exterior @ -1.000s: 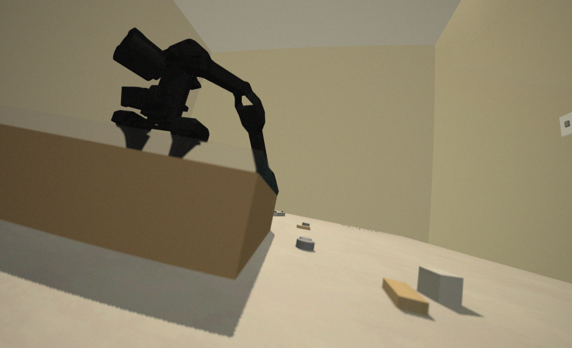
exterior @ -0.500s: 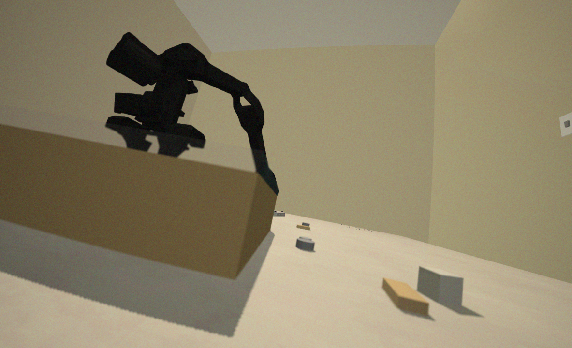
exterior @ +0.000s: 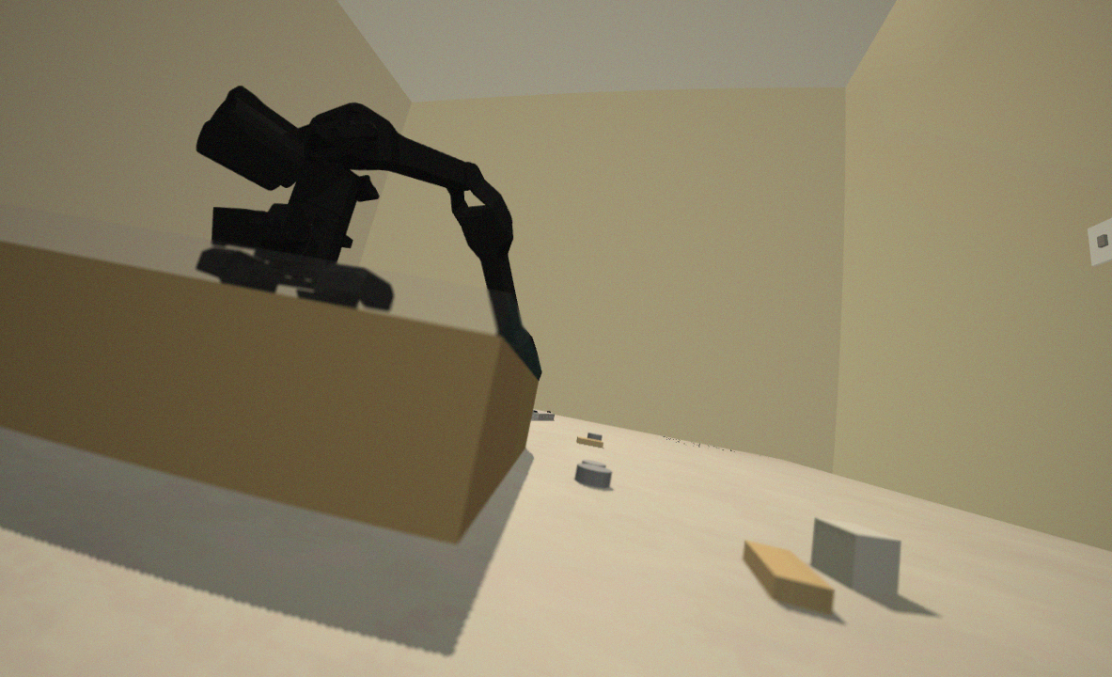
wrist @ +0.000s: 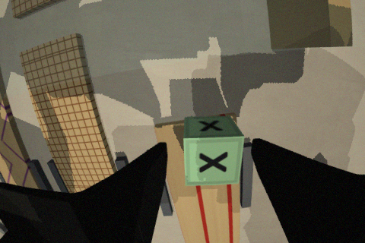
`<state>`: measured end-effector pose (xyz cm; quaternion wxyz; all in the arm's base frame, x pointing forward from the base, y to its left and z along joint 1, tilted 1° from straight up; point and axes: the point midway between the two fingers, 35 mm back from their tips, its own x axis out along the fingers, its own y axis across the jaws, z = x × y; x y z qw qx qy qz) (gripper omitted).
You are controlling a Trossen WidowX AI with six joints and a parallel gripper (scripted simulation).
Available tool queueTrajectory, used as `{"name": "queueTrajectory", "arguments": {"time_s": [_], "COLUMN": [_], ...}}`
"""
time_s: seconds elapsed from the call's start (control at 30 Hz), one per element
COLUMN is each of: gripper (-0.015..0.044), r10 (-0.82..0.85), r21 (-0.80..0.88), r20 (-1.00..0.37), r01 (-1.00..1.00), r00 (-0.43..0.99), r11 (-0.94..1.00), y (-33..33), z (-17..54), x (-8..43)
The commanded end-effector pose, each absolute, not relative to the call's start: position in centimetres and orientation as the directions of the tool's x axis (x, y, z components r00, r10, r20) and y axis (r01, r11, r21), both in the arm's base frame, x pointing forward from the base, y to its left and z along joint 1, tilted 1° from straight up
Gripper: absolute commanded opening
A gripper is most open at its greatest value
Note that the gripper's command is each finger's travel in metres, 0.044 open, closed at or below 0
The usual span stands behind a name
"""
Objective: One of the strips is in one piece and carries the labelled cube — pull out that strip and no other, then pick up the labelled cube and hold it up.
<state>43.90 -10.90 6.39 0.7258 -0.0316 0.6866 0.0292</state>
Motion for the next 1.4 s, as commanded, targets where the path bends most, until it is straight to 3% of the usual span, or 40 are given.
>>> {"name": "queueTrajectory", "arguments": {"time_s": [0.0,0.2,0.33,0.57,0.7,1.37], "gripper": [0.025,0.025,0.0145,0.0098,0.0,0.0], "r10": [-0.006,-0.006,-0.001,-0.001,-0.001,-0.004], "r21": [-0.01,-0.01,-0.005,-0.005,-0.005,-0.008], "r20": [-0.999,-0.999,-0.999,-0.999,-0.999,-0.999], "r01": [-0.083,-0.083,-0.086,-0.086,-0.086,-0.083], "r00": [0.053,0.053,0.053,0.053,0.053,0.048], "r11": [0.997,0.997,0.996,0.996,0.996,0.997], "y": [-10.9,-10.9,-10.9,-10.9,-10.8,-9.4], "z": [5.6,5.2,5.4,5.4,5.6,9.3], "x": [43.8,43.8,43.9,43.9,43.6,37.6]}}
